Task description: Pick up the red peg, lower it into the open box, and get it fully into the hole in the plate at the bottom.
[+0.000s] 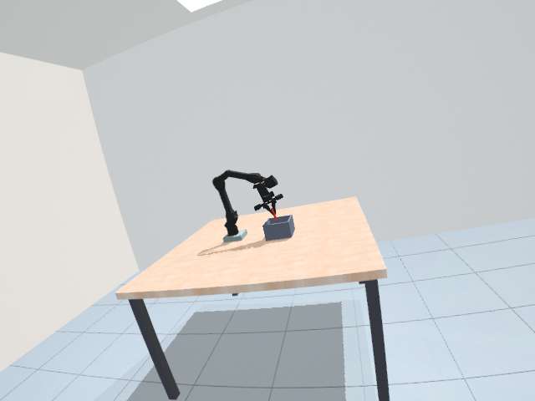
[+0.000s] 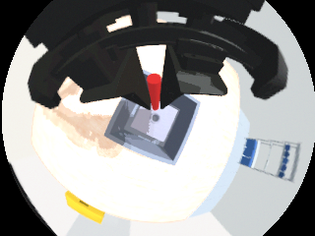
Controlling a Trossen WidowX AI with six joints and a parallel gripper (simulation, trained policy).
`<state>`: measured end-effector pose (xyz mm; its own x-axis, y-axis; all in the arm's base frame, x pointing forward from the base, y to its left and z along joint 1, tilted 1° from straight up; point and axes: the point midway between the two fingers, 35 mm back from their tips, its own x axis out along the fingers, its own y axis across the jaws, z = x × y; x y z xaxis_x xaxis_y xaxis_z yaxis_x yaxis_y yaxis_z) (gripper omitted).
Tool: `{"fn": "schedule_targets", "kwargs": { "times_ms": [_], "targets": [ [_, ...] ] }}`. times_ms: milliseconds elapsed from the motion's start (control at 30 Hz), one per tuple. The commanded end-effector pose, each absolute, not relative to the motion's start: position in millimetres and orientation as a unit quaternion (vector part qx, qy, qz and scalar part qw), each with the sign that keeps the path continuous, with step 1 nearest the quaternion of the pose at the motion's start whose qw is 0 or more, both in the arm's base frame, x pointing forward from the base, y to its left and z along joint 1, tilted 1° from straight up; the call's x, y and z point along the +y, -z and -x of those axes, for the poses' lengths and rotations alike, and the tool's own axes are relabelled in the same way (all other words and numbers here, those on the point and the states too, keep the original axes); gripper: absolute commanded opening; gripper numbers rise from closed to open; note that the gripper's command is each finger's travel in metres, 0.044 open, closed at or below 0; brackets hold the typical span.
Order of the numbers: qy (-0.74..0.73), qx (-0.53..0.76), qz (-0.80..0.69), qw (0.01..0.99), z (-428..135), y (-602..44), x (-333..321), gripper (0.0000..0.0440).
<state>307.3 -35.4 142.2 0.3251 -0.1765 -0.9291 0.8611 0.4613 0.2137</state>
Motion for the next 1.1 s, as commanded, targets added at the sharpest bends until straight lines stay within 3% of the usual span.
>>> {"fn": "schedule_targets", "kwargs": {
  "times_ms": [0, 367, 567, 733, 1067],
  "targets": [
    [0.359, 0.458, -0.378, 0.720, -313.5, -140.1, -40.5, 0.0006],
    [0.368, 0.484, -0.376, 0.699, -325.8, -110.4, -53.4, 0.0018],
    [0.369, 0.507, -0.358, 0.692, -329.6, -94.1, -59.5, 0.0141],
    [0.368, 0.511, -0.350, 0.694, -339.7, -94.3, -64.6, 0.0157],
    [0.357, 0.522, -0.343, 0.694, -358.4, -98.5, -75.0, 0.0149]
  ]
}}
